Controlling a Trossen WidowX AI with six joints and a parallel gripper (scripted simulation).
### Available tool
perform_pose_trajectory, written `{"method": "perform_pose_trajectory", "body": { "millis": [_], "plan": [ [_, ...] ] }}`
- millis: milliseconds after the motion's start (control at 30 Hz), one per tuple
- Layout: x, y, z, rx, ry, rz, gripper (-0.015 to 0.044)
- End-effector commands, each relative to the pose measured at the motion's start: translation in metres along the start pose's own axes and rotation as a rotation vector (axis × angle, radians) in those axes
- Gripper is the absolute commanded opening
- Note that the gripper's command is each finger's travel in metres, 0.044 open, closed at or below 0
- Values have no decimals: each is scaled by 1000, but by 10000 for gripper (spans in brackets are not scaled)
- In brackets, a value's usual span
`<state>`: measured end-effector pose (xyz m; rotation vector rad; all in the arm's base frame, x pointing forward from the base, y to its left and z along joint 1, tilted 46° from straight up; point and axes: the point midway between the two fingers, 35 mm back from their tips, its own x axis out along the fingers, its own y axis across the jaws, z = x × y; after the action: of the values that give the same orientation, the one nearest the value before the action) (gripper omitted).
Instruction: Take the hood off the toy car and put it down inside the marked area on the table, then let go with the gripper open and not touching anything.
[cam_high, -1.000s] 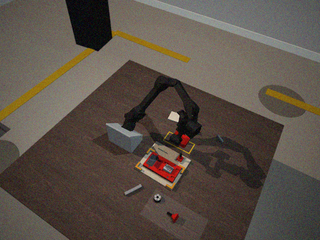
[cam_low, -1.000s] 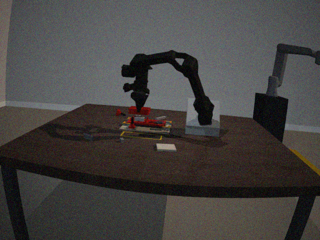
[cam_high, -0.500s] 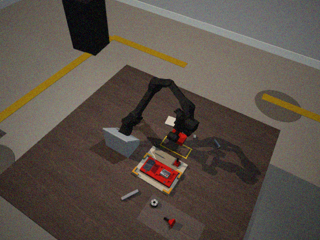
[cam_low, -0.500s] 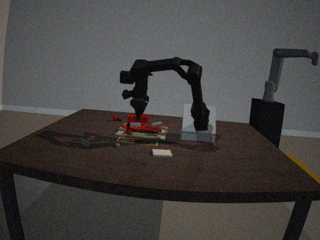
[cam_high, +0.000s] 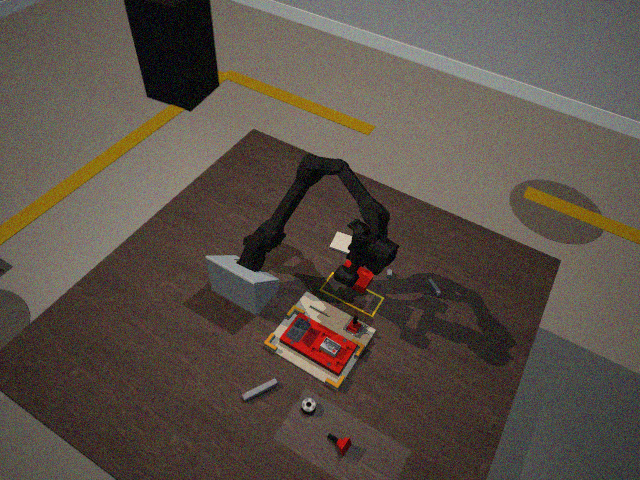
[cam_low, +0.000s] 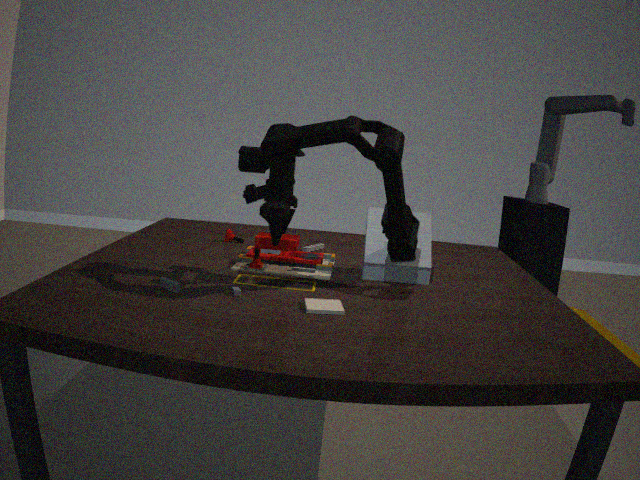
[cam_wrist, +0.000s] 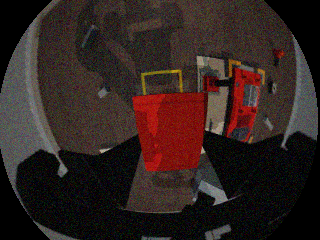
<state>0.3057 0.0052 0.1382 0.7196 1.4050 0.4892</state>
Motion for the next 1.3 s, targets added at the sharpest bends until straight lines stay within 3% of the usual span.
{"method": "perform_pose_trajectory", "body": {
  "millis": [0, 1267],
  "plan": [
    [2, 2, 0, -1, -6, 3, 0],
    [34, 2, 2, -1, -7, 3, 0]
  ]
}}
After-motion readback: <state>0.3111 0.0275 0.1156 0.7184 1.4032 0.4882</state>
